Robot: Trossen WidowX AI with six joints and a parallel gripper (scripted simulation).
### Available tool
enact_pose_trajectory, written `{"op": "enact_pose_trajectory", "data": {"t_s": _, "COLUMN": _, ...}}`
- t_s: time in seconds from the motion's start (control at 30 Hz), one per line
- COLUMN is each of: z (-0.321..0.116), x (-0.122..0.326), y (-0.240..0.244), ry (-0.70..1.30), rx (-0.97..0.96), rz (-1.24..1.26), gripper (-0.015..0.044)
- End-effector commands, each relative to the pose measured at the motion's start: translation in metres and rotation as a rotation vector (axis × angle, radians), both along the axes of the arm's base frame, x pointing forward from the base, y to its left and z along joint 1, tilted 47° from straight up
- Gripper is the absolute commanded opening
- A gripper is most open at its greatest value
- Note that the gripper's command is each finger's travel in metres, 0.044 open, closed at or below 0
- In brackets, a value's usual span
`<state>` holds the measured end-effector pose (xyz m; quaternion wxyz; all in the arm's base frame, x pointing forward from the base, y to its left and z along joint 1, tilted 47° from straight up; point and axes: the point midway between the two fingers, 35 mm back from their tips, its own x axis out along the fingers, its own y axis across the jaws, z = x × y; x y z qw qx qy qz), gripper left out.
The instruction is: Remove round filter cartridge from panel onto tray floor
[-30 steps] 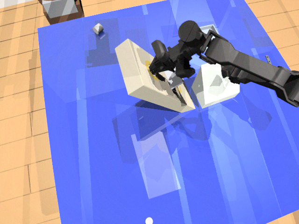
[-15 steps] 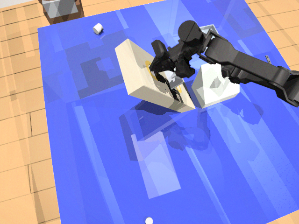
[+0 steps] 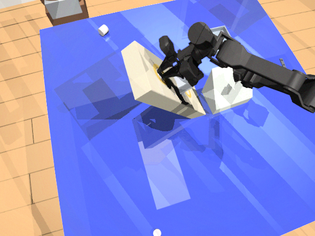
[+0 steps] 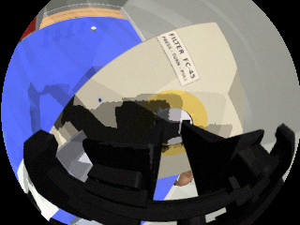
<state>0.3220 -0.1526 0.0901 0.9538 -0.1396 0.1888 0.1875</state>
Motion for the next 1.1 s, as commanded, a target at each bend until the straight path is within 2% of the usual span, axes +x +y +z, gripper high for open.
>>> {"op": "enact_pose_trajectory", "data": {"t_s": 0.0, "z": -0.0031, "x": 0.005, "y": 0.0028, "ry": 0.042, "rx": 0.091, "rz": -0.04, "gripper": 0.0}}
{"op": "enact_pose_trajectory", "data": {"t_s": 0.9, "z": -0.0033, "x": 0.0055, "y": 0.0029, "ry": 0.329, "rx": 0.895, "rz": -0.432, "gripper": 0.0}}
{"op": "enact_pose_trajectory", "data": {"t_s": 1.07, "z": -0.0037, "x": 0.0065, "y": 0.0033, "ry": 0.305, "rx": 0.827, "rz": -0.399, "gripper": 0.0}}
